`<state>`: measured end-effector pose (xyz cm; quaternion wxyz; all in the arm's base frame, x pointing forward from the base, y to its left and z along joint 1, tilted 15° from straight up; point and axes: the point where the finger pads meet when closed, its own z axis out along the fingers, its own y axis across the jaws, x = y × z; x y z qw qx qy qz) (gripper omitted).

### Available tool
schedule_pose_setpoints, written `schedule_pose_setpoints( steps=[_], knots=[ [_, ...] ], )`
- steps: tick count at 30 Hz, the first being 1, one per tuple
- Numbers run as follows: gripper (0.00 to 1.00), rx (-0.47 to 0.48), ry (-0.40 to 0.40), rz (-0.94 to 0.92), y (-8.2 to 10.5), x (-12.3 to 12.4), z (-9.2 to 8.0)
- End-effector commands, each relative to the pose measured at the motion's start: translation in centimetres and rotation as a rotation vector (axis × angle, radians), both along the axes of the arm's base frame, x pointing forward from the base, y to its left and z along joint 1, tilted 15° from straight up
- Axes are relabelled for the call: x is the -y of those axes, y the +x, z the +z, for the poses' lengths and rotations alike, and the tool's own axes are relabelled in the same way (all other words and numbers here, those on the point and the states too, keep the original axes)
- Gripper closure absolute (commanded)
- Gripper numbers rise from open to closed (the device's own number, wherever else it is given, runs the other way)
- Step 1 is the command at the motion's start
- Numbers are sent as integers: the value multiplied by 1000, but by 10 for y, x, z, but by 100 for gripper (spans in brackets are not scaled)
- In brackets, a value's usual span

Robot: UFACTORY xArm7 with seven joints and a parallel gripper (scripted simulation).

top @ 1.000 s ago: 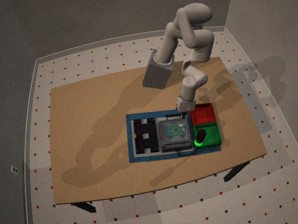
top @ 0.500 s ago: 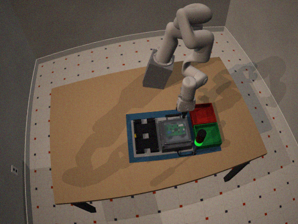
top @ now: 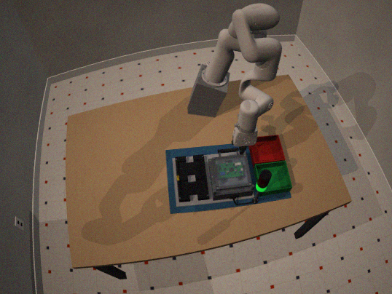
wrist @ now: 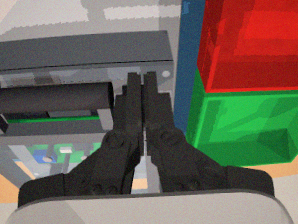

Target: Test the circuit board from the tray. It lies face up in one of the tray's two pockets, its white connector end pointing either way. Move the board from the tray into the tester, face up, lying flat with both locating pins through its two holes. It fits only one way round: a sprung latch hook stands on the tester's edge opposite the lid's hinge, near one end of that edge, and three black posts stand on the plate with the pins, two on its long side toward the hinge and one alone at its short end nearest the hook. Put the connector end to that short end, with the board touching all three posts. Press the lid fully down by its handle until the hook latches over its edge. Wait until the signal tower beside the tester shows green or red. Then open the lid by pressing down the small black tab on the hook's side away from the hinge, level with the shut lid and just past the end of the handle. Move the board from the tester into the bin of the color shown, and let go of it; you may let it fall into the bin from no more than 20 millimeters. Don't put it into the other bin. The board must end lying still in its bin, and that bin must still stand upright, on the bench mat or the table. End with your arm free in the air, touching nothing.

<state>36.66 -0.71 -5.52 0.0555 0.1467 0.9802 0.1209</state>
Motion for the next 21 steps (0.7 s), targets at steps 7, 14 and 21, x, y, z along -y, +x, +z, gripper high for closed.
schedule_pose_setpoints(
  steps=[7,14,21],
  knots=[
    [100,0,-1,0,-7,11,48],
    [100,0,-1,0,-8,13,54],
    [100,0,-1,0,-8,13,54]
  ],
)
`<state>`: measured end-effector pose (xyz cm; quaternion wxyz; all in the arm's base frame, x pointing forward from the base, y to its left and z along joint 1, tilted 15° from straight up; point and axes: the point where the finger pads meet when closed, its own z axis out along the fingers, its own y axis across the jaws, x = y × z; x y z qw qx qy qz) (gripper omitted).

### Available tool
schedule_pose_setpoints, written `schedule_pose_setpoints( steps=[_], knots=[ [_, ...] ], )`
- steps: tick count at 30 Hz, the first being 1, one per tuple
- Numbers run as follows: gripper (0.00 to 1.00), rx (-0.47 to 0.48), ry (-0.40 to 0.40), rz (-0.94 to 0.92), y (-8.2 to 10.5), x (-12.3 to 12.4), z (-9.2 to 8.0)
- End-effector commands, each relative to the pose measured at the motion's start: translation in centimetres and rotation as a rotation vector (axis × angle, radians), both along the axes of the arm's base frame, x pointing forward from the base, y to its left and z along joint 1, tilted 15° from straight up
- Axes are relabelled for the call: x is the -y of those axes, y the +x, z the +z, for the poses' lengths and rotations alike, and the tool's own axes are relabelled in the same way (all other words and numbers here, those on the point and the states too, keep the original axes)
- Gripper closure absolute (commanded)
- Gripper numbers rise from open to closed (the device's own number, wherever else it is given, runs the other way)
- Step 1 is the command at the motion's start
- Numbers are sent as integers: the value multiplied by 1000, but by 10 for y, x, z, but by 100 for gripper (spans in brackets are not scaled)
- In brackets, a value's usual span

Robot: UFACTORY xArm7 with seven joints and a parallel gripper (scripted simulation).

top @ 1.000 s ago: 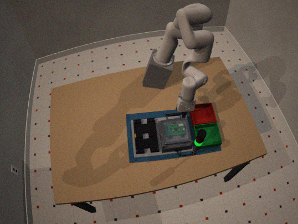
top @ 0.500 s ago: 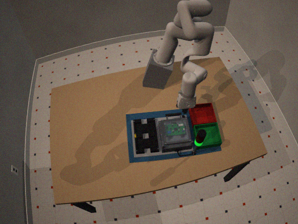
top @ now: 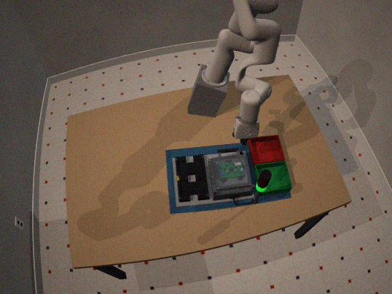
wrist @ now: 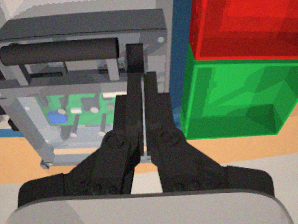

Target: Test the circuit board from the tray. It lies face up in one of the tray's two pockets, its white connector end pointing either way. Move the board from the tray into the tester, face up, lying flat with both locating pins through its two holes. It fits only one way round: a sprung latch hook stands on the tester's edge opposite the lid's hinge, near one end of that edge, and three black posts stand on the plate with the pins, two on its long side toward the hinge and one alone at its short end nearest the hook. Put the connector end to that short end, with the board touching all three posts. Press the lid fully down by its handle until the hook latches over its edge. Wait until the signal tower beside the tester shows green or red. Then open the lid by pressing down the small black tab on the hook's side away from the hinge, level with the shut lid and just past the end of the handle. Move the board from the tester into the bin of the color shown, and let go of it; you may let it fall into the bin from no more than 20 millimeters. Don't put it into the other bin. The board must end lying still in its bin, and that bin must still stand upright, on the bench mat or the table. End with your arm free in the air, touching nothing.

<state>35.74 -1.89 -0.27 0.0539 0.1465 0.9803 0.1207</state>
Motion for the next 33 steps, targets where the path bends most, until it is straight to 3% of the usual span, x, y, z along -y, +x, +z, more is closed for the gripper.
schedule_pose_setpoints(
  steps=[1,10,22,33],
  knots=[
    [100,3,-2,0,1,1,1],
    [100,12,-7,39,1,1,1],
    [100,58,-37,243,1,1,1],
    [100,145,-94,624,1,1,1]
  ],
)
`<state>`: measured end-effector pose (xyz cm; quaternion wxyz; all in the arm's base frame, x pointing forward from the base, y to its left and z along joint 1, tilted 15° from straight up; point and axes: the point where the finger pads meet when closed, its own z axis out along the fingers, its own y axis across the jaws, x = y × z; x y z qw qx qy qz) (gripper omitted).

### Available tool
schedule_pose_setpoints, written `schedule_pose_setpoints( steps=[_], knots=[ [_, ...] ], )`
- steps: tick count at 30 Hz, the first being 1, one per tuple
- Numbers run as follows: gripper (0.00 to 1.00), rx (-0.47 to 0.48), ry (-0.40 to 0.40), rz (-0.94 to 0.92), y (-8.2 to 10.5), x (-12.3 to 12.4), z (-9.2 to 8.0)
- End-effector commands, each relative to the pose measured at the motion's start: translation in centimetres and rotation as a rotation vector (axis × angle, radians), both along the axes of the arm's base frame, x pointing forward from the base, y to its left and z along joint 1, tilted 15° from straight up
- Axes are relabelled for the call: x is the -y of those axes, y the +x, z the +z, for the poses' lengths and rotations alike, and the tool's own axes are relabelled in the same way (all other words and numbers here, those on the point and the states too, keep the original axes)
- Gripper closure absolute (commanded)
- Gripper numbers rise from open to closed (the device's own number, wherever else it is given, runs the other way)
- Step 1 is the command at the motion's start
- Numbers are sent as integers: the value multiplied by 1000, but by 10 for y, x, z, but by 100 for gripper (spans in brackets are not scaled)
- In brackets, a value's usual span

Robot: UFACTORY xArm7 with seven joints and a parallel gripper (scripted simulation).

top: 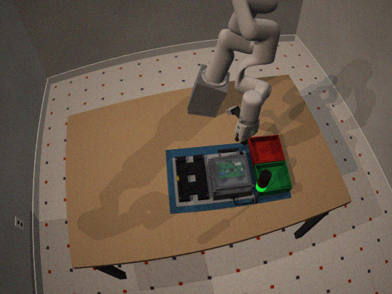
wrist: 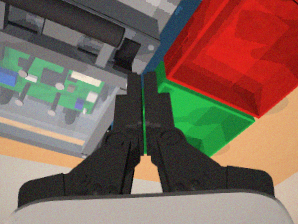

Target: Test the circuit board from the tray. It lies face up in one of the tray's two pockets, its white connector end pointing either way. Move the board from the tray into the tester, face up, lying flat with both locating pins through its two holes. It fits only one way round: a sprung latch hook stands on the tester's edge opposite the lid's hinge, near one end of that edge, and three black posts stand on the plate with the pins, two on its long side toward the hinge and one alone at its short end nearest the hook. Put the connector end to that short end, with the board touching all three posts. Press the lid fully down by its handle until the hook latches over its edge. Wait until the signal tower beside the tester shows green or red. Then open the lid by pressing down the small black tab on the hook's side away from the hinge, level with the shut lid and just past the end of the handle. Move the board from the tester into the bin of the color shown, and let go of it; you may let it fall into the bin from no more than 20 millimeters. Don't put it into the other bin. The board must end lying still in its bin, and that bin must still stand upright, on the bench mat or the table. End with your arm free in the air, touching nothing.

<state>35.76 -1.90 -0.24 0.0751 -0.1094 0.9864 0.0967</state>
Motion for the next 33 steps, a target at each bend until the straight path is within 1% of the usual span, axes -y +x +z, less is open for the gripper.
schedule_pose_setpoints(
  steps=[1,4,6,9,21,23,28,33],
  knots=[
    [100,52,-10,159,1,1,1],
    [100,75,-24,261,1,1,1],
    [100,75,-24,261,1,1,1],
    [100,103,-42,388,1,1,1],
    [100,189,-98,782,1,1,1],
    [100,189,-98,782,1,1,1],
    [100,216,-115,905,1,1,1],
    [100,232,-126,981,1,1,1]
  ],
)
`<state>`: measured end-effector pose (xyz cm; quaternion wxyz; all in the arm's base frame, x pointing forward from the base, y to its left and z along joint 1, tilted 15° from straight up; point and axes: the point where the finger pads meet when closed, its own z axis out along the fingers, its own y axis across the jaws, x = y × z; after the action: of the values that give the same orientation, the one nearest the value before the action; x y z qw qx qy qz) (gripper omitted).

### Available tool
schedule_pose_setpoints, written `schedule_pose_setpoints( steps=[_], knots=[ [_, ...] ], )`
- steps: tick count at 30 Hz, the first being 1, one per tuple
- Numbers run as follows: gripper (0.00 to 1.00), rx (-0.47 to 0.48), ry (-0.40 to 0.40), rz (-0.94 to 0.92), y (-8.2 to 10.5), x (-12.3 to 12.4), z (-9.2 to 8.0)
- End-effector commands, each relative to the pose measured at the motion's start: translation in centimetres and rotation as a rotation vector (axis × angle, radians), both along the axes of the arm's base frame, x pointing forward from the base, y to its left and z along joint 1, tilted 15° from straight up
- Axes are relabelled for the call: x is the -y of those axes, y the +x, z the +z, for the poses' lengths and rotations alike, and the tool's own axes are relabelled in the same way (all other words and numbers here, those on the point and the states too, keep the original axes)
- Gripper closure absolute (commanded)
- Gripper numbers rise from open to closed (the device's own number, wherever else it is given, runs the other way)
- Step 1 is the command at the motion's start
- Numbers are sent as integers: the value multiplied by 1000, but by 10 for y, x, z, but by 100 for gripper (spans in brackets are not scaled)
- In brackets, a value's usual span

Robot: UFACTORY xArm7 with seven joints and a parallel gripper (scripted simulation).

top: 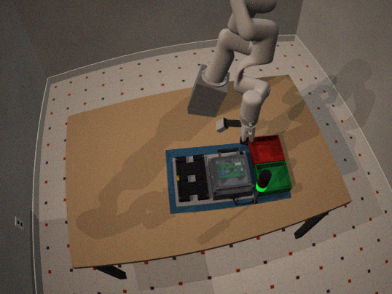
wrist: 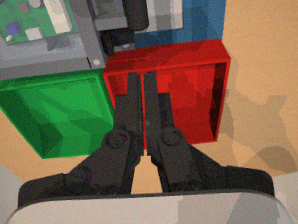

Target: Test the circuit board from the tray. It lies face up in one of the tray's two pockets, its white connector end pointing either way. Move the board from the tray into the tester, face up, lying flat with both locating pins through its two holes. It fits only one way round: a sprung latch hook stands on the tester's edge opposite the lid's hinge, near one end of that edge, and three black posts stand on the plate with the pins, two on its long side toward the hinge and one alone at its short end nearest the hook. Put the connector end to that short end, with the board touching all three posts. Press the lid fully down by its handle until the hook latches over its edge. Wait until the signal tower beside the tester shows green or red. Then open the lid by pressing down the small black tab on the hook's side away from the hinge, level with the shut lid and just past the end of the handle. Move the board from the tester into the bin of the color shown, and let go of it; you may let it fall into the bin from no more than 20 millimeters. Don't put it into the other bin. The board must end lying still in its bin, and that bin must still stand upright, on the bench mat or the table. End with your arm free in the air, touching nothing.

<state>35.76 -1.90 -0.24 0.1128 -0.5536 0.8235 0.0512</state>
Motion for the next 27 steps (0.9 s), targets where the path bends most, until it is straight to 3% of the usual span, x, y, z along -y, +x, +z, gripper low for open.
schedule_pose_setpoints(
  steps=[1,17,18,27],
  knots=[
    [100,28,2,59,1,1,1],
    [100,34,-2,86,1,1,1],
    [73,34,-2,86,1,1,1],
    [73,34,-2,86,1,1,1]
  ],
)
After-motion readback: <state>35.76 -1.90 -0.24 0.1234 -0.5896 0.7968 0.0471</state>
